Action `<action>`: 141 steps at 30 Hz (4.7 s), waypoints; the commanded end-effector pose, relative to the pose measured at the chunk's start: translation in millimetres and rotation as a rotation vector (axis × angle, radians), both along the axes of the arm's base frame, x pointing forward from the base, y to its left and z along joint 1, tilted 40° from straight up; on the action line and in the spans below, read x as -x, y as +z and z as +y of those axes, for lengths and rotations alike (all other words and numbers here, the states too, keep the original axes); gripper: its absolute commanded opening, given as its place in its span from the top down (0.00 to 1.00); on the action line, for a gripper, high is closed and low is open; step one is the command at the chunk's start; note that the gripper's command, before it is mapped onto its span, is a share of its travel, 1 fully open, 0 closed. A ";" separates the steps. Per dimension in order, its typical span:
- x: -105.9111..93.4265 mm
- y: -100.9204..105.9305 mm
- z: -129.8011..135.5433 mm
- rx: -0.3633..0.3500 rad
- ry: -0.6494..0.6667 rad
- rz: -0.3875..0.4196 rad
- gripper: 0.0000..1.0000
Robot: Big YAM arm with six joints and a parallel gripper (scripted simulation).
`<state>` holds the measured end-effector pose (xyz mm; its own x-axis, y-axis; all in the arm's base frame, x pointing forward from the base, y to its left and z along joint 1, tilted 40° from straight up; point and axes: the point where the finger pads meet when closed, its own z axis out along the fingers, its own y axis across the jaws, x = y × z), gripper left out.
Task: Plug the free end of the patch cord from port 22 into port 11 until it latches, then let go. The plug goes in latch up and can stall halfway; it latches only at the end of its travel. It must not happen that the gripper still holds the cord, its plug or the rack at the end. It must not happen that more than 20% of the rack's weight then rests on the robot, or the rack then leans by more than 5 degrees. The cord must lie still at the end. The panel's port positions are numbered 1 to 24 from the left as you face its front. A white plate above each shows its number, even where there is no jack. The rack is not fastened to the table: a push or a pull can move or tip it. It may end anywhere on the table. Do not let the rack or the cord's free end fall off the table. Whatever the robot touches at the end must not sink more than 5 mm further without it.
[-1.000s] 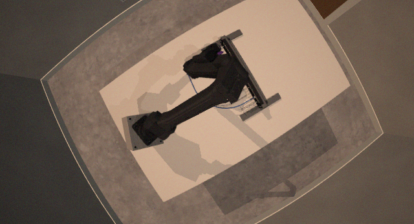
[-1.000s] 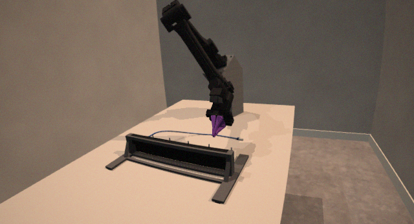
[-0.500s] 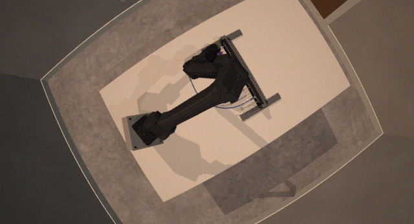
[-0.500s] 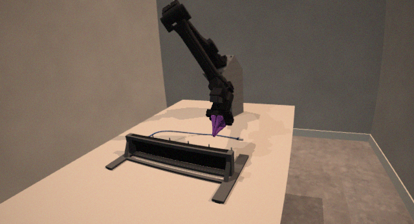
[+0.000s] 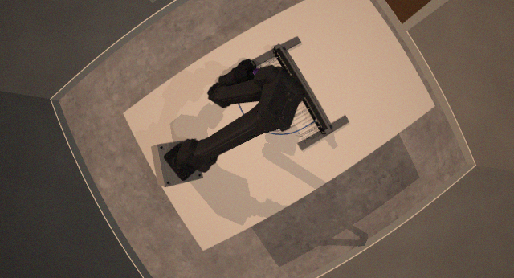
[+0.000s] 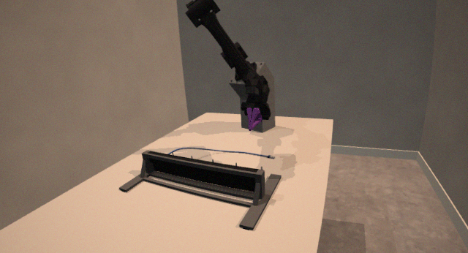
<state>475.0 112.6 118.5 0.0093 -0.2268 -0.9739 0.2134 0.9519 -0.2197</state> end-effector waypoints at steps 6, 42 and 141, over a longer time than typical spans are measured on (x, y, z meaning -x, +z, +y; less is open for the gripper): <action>39.4 10.7 14.4 -0.008 0.013 -0.036 1.00; 63.8 22.9 -83.2 -0.009 -0.010 -0.013 1.00; -62.6 41.8 -105.7 -0.001 0.007 -0.036 1.00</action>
<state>548.7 -4.0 146.7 0.0088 -0.2296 -0.9732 0.2244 0.9489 -0.2218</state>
